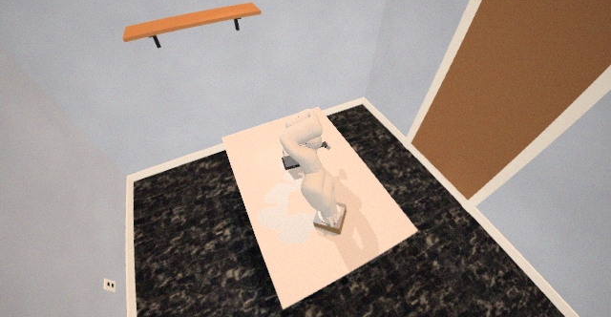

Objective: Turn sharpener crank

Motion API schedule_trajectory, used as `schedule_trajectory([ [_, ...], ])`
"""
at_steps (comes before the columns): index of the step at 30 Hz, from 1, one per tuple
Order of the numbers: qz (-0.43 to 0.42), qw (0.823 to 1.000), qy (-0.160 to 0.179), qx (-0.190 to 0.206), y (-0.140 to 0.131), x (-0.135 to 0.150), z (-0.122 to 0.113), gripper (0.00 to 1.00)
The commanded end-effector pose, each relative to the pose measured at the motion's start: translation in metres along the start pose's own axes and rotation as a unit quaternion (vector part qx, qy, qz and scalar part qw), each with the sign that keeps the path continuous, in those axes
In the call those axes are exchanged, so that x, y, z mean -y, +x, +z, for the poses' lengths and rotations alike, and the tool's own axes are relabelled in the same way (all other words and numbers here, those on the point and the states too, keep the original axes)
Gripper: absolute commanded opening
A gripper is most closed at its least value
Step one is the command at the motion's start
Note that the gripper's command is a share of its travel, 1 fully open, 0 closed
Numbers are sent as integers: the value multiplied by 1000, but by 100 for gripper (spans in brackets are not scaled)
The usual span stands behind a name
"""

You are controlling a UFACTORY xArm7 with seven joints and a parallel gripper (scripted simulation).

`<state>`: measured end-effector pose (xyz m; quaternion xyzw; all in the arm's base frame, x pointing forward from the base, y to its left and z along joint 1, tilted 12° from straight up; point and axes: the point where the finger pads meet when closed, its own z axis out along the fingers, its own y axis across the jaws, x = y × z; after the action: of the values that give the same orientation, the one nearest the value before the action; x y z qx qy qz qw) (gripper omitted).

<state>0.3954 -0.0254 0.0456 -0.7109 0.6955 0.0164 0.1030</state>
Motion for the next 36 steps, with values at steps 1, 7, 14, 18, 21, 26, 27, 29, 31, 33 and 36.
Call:
schedule_trajectory([
  [1,0,1000,2,0,0,1,-1,0],
  [7,0,1000,2,0,0,1,-1,0],
  [14,0,1000,2,0,0,1,-2,0],
  [18,0,1000,2,0,0,0,-4,0],
  [21,0,1000,2,0,0,0,-7,0],
  [26,0,1000,2,0,0,-1,-12,0],
  [27,0,1000,2,0,0,-1,-13,0],
  [29,0,1000,2,0,0,-1,-13,0],
  [31,0,1000,2,0,0,-1,-15,0],
  [33,0,1000,2,0,0,-1,-18,0],
  [36,0,1000,2,0,0,-1,-23,0],
])
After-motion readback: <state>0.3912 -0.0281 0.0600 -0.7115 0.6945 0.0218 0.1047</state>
